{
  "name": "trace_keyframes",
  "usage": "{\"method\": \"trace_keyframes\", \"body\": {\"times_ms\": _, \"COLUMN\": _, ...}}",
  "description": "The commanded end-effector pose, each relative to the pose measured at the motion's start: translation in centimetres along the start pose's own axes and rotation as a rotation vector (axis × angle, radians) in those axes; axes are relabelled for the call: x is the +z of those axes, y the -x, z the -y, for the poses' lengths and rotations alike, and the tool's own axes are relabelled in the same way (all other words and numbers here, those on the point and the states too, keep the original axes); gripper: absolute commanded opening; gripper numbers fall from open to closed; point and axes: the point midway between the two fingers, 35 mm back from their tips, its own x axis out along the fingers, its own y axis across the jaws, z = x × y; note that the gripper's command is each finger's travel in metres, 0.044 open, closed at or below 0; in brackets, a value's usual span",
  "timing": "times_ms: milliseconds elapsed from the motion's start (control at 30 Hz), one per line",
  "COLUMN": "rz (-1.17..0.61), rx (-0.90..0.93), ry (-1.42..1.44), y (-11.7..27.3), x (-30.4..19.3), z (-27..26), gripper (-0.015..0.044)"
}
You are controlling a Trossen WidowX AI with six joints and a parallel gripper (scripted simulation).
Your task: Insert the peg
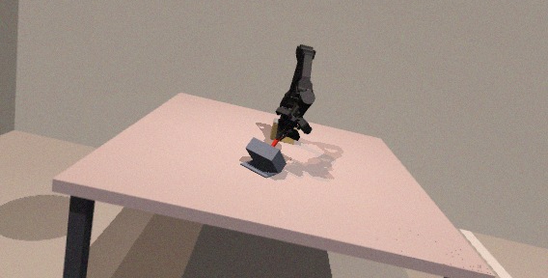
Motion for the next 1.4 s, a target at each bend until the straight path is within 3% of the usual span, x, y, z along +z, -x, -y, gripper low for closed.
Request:
{"method": "trace_keyframes", "body": {"times_ms": 0, "rz": 0.0, "rx": -0.001, "ry": -0.001, "y": -0.1, "x": 0.0, "z": 0.0, "gripper": 0.0}}
{"method": "trace_keyframes", "body": {"times_ms": 1367, "rz": 0.001, "rx": -0.002, "ry": -0.001, "y": -1.3, "x": 0.1, "z": -0.2, "gripper": 0.0}}
